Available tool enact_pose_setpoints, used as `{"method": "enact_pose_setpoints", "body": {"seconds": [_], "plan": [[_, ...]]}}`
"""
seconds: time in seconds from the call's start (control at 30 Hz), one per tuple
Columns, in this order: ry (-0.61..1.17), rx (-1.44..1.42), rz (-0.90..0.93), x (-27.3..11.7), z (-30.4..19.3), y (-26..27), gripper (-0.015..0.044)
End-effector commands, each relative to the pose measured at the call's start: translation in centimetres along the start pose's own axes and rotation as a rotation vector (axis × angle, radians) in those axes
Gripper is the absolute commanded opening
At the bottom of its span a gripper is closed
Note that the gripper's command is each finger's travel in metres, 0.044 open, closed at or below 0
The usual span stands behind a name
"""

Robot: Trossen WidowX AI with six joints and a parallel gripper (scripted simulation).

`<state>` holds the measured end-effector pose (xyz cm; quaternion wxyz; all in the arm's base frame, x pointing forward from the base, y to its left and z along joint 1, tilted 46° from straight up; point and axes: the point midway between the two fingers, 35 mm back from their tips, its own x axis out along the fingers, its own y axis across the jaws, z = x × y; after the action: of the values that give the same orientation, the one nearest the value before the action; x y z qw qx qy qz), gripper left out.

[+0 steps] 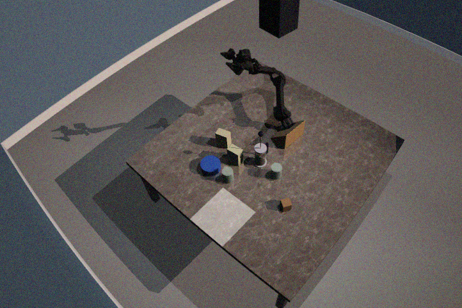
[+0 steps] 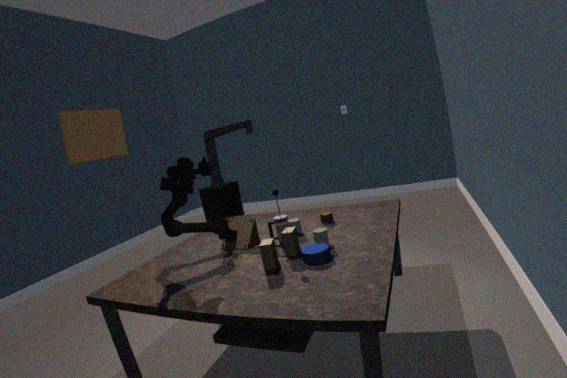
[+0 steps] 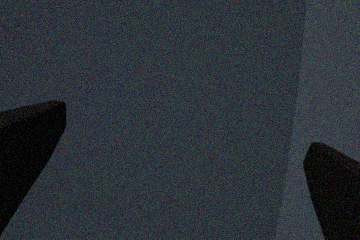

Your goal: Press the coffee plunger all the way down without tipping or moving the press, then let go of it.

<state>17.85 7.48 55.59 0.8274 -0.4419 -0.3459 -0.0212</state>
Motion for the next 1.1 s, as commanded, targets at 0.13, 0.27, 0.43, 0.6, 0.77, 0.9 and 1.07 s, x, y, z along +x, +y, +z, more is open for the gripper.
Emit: {"method": "enact_pose_setpoints", "body": {"seconds": [0.13, 0.27, 0.43, 0.6, 0.77, 0.9, 1.07], "plan": [[0.219, 0.280, 0.324, 2.6, -2.4, 11.9, 0.0440], [0.418, 0.395, 0.478, 2.2, -3.5, 18.9, 0.0440], [0.711, 0.453, 0.617, -0.7, -4.5, 27.2, 0.0440], [1.007, 0.371, 0.643, -5.8, -4.9, 33.9, 0.0440], [1.128, 0.172, 0.531, -10.9, -4.1, 37.7, 0.0440], [1.112, 0.113, 0.486, -12.1, -3.4, 38.4, 0.0440], [1.112, 0.114, 0.493, -13.1, -4.9, 38.6, 0.0440]]}}
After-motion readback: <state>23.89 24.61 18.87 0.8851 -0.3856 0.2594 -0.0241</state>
